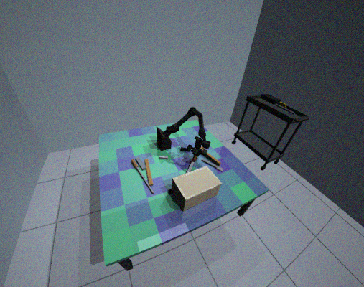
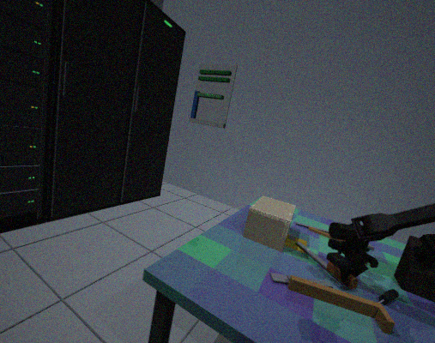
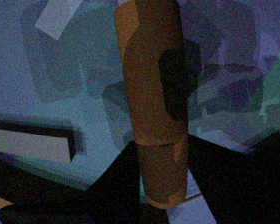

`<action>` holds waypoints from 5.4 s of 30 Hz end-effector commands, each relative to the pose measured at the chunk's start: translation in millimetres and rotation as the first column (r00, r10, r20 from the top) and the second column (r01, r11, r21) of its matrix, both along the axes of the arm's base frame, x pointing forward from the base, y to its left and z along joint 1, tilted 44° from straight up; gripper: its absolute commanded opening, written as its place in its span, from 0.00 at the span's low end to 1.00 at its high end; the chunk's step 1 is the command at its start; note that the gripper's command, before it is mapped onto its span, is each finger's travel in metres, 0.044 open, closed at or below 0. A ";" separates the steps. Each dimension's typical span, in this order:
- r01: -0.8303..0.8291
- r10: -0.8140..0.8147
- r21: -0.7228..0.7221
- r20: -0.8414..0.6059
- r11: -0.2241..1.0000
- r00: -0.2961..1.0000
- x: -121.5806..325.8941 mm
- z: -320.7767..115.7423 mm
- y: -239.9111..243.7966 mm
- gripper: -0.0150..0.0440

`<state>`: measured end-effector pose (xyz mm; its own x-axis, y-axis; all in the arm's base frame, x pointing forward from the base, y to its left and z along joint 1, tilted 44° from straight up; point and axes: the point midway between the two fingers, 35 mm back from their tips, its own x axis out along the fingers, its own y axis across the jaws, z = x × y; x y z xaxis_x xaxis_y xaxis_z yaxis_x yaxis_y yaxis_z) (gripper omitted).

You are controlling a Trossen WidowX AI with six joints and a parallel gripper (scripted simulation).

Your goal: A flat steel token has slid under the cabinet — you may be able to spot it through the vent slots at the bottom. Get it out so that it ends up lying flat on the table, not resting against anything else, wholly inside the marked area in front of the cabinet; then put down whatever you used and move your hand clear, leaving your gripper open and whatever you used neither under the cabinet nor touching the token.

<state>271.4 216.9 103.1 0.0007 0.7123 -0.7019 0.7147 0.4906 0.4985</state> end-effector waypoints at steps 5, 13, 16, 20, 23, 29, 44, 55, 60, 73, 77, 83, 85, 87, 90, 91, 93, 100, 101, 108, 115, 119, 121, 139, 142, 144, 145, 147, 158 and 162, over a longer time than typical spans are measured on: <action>0.023 -0.023 -0.007 0.012 1.000 1.000 5.0 12.3 5.0 0.25; 0.025 -0.025 -0.007 0.010 1.000 1.000 5.8 20.1 12.5 0.25; 0.026 -0.026 -0.006 0.010 1.000 1.000 6.2 22.8 15.0 0.25; 0.026 -0.026 -0.006 0.009 1.000 1.000 6.9 26.3 18.3 0.25; 0.027 -0.027 -0.006 0.009 1.000 1.000 7.5 28.7 20.6 0.25; 0.028 -0.027 -0.005 0.008 1.000 1.000 8.4 33.7 25.3 0.25; 0.028 -0.028 -0.005 0.008 1.000 1.000 16.0 33.9 25.1 0.25; 0.029 -0.028 -0.006 0.008 1.000 1.000 28.0 26.2 17.2 0.25; 0.029 -0.029 -0.006 0.008 1.000 1.000 33.3 22.9 13.7 0.25; 0.029 -0.029 -0.006 0.008 1.000 1.000 37.0 15.2 16.4 0.25; 0.017 -0.017 -0.002 0.006 1.000 1.000 34.6 15.4 18.9 0.34; -0.002 0.002 0.005 0.002 1.000 1.000 30.1 15.8 23.9 0.59; -0.004 0.004 0.005 0.003 1.000 1.000 29.6 16.0 24.7 0.59; -0.001 0.001 0.004 0.006 1.000 1.000 29.8 16.0 24.5 0.64; 0.013 -0.013 -0.004 0.019 1.000 1.000 29.9 15.8 24.4 0.71; 0.013 -0.013 -0.004 0.020 1.000 1.000 29.9 14.5 25.8 0.71; 0.014 -0.014 -0.005 0.022 1.000 1.000 30.2 10.8 29.7 0.71; 0.014 -0.014 -0.005 0.023 1.000 1.000 30.3 10.2 31.4 0.71; 0.015 -0.015 -0.005 0.022 1.000 1.000 30.0 9.6 31.6 0.71; 0.019 -0.019 -0.005 0.018 1.000 1.000 28.7 6.8 32.8 0.71; 0.019 -0.019 -0.005 0.018 1.000 1.000 28.7 6.8 32.8 0.71; 0.019 -0.019 -0.005 0.018 1.000 1.000 28.7 6.8 32.8 0.71; 0.019 -0.019 -0.005 0.018 1.000 1.000 28.7 6.8 32.8 0.71; 0.019 -0.019 -0.005 0.018 1.000 1.000 28.7 6.8 32.8 0.71; 0.019 -0.019 -0.005 0.018 1.000 1.000 28.7 6.8 32.8 0.71; 0.019 -0.019 -0.005 0.018 1.000 1.000 28.7 6.8 32.8 0.71; 0.019 -0.019 -0.005 0.018 1.000 1.000 28.7 6.8 32.8 0.71; 0.019 -0.019 -0.005 0.018 1.000 1.000 28.7 6.8 32.8 0.71; 0.019 -0.019 -0.005 0.018 1.000 1.000 28.7 6.8 32.8 0.71; 0.019 -0.019 -0.005 0.018 1.000 1.000 28.7 6.8 32.8 0.71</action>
<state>303.2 246.8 113.9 0.0364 0.7154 -0.6978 0.7139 0.4700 0.5190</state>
